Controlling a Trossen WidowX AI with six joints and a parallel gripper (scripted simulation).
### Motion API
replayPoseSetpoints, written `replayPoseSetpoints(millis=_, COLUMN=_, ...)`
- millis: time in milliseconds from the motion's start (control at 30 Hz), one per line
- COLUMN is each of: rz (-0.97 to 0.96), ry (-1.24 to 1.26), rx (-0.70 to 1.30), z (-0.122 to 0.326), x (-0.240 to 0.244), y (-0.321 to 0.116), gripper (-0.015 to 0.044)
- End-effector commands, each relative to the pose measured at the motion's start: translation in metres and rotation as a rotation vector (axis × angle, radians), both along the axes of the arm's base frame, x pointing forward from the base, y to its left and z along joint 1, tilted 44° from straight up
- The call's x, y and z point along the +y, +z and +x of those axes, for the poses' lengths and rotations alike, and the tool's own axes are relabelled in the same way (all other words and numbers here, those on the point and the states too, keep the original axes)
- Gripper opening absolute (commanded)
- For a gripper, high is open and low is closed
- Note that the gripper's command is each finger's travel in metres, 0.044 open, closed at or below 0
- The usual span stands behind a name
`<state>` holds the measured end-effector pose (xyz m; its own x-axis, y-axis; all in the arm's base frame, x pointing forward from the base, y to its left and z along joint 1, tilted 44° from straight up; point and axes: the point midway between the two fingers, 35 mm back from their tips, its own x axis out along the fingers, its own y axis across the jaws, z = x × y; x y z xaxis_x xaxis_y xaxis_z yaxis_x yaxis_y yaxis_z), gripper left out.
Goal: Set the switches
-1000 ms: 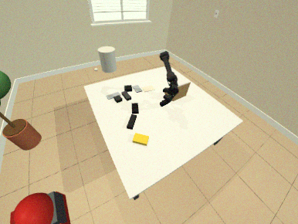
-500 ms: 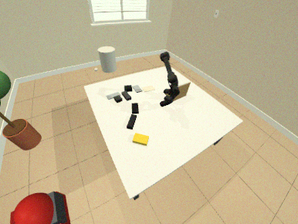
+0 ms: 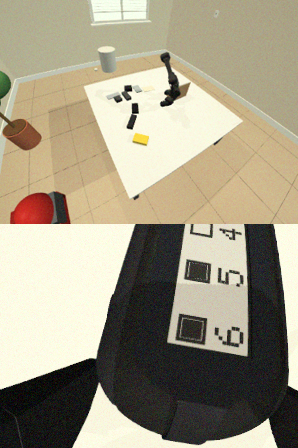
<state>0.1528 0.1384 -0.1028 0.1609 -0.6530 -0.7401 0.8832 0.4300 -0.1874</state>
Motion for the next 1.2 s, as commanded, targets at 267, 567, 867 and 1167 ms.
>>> replayPoseSetpoints(millis=267, rz=-0.016, ry=-0.008, rx=-0.002, z=-0.002, x=-0.005, y=-0.009, gripper=0.0338)
replayPoseSetpoints(millis=567, rz=-0.016, ry=-0.008, rx=-0.002, z=-0.003, x=-0.006, y=-0.016, gripper=0.0338)
replayPoseSetpoints(millis=867, rz=-0.016, ry=-0.008, rx=-0.002, z=-0.004, x=-0.007, y=-0.023, gripper=0.0338)
replayPoseSetpoints(millis=1167, rz=-0.016, ry=-0.008, rx=-0.002, z=-0.005, x=-0.008, y=-0.03, gripper=0.0338)
